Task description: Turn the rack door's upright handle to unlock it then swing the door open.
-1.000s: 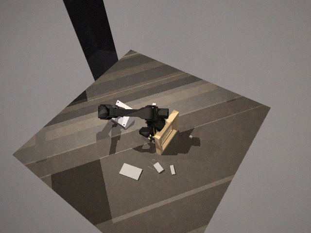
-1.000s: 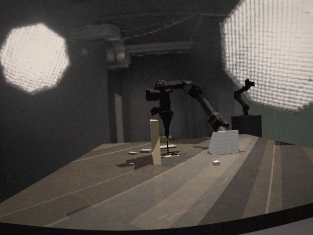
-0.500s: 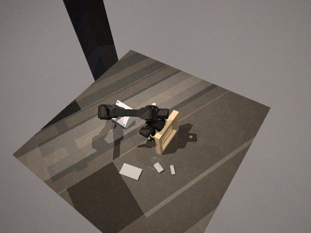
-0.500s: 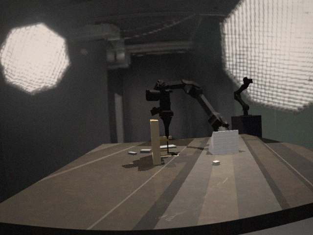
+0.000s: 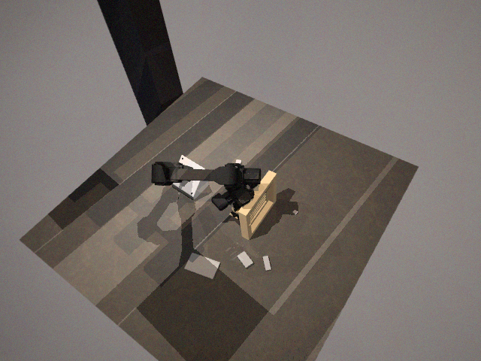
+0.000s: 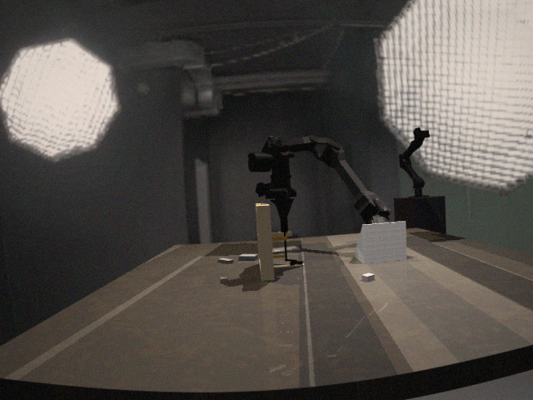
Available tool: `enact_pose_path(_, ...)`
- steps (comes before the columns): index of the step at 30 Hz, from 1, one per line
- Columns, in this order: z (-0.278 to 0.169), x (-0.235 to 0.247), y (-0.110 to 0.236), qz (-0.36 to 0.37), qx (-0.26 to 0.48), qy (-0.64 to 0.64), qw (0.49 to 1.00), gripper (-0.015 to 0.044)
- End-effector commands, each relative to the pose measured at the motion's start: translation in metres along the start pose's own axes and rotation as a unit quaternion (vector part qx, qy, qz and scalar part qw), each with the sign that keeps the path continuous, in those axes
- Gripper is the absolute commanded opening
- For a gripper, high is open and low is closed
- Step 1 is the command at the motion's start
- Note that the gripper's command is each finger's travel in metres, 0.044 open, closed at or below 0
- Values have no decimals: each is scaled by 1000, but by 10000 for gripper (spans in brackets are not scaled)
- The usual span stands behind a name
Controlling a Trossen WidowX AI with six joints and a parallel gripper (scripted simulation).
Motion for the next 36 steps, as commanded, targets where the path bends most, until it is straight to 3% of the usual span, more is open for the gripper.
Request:
enact_pose_path(1, -1, 0, -1, -2, 2, -101, 995, 26)
enact_pose_path(14, -1, 0, -2, -2, 1, -409, 913, 26)
enact_pose_path(30, -1, 0, -1, -2, 0, -716, 698, 26)
enact_pose_path(36, -1, 0, -1, -2, 0, -719, 695, 26)
Point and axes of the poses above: the point midway between the two fingers, 35 mm back from their tips, its own y axis back along the fingers, its own x axis across the jaws, z = x × y, the point moved 6 cm from there along y, back along the fingers, and after that the axes turned 7 degrees about -y, right-handed, at the moved point
